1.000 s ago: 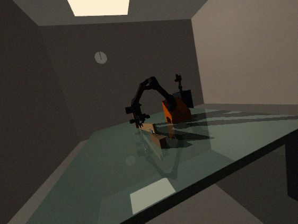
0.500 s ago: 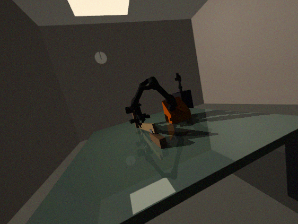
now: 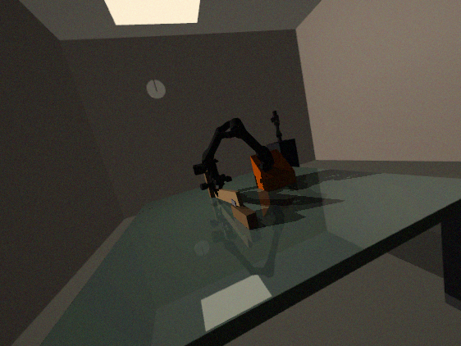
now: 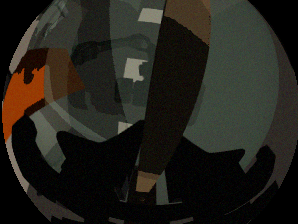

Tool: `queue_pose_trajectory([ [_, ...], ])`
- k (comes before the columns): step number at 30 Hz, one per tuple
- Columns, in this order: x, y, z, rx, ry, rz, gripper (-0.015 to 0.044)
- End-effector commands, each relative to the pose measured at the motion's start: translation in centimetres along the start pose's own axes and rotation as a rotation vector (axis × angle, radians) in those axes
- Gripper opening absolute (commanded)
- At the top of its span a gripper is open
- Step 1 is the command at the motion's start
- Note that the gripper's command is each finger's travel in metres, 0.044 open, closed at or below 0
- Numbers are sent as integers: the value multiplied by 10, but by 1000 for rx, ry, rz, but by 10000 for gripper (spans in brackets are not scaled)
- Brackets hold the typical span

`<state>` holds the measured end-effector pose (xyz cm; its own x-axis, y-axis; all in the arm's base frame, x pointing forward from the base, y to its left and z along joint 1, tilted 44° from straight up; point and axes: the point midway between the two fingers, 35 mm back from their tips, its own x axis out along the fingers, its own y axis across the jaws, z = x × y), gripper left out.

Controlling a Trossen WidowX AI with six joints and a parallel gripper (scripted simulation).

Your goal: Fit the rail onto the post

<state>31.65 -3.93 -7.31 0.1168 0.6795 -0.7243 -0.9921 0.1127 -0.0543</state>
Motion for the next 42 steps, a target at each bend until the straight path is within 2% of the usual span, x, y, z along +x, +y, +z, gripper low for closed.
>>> queue_pose_trajectory([
  [1, -6, -4, 0, -7, 1, -13, 0],
  [42, -27, -6, 0, -7, 2, -13, 0],
])
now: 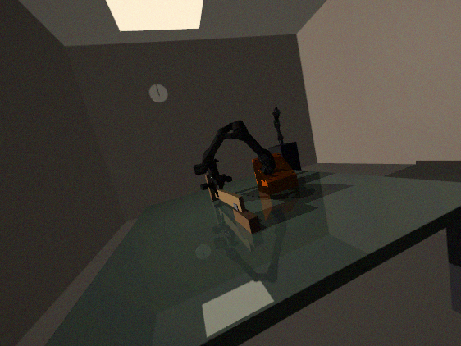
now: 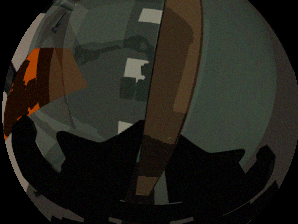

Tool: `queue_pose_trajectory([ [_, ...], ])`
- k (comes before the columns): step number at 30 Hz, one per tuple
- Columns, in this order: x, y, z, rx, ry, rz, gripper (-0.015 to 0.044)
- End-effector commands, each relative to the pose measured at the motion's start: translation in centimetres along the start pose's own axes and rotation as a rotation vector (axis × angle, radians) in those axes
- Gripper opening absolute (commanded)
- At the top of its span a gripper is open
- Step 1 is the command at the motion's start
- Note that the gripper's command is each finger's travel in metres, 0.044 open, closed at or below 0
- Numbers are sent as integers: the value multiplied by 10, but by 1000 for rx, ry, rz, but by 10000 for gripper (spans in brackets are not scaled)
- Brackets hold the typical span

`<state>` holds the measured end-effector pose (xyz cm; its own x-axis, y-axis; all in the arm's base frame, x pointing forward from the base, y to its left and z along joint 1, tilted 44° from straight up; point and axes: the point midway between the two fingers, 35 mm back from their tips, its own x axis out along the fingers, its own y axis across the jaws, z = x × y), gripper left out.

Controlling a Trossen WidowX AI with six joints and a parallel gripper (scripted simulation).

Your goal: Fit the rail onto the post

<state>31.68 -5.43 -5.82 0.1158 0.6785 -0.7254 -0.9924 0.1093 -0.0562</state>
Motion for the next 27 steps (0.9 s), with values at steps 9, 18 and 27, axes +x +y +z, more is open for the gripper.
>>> queue_pose_trajectory([
  [9, -11, -3, 0, -3, 1, -14, 0],
  [18, -16, -2, 0, -3, 1, -14, 0],
  [27, -20, -2, 0, -3, 1, -14, 0],
])
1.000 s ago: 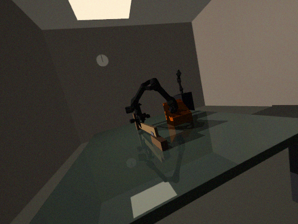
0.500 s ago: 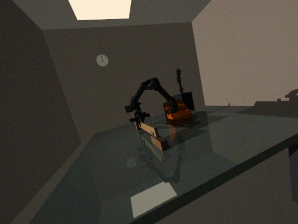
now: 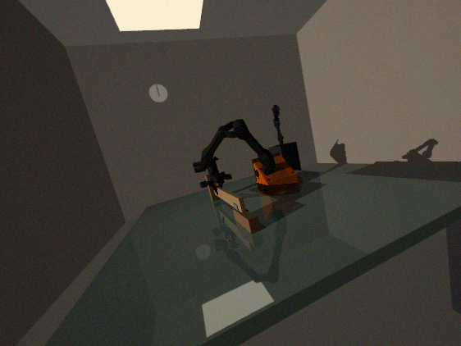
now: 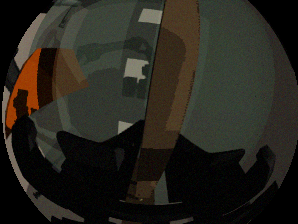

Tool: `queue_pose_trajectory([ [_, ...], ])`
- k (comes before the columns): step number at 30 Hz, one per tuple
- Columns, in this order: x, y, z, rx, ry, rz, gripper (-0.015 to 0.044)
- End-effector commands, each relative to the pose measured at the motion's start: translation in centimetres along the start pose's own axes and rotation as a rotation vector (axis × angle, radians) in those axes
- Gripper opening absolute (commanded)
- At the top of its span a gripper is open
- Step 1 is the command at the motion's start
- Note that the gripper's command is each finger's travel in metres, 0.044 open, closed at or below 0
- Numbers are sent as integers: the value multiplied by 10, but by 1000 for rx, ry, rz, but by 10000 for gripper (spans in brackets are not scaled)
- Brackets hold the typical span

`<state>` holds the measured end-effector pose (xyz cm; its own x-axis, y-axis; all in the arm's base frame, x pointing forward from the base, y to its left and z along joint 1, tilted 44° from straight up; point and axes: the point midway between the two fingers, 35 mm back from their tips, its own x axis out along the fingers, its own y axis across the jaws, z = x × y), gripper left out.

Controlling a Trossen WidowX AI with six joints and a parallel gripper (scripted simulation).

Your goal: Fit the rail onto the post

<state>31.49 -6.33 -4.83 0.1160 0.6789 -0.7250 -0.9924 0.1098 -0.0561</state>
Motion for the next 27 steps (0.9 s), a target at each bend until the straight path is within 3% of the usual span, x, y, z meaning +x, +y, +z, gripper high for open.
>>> queue_pose_trajectory([
  [1, -7, -3, 0, -3, 2, -14, 0],
  [27, -3, -1, 0, -3, 1, -14, 0],
])
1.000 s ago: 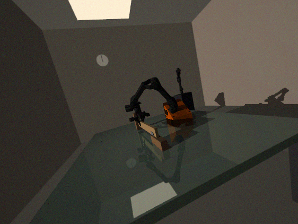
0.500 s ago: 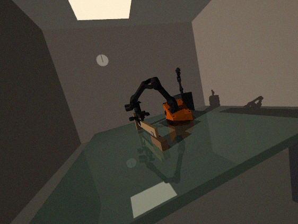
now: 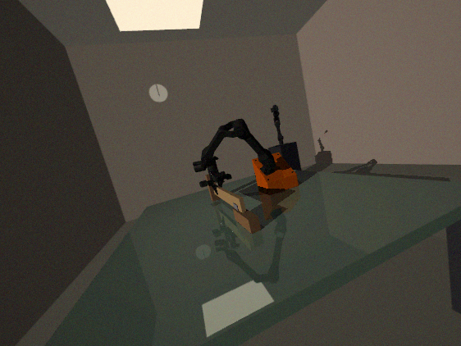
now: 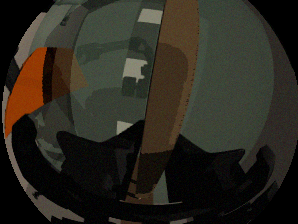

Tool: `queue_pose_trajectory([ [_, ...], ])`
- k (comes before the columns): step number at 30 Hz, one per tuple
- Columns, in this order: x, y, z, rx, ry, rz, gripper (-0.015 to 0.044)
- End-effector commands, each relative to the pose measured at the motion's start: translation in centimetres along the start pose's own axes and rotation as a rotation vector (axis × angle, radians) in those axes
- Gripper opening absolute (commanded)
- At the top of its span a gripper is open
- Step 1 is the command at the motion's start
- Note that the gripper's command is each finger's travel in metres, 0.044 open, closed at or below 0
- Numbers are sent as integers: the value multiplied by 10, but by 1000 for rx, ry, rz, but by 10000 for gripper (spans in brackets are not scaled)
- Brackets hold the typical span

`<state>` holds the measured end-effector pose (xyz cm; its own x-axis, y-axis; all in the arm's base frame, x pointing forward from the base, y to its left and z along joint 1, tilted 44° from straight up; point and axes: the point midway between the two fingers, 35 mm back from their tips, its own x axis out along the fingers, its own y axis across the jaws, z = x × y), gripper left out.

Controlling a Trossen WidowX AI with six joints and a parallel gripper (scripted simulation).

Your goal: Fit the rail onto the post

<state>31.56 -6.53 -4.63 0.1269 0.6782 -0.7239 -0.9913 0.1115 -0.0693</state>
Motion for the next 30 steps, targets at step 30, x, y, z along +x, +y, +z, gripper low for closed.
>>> queue_pose_trajectory([
  [30, -1, 0, 0, 5, 2, -3, 0],
])
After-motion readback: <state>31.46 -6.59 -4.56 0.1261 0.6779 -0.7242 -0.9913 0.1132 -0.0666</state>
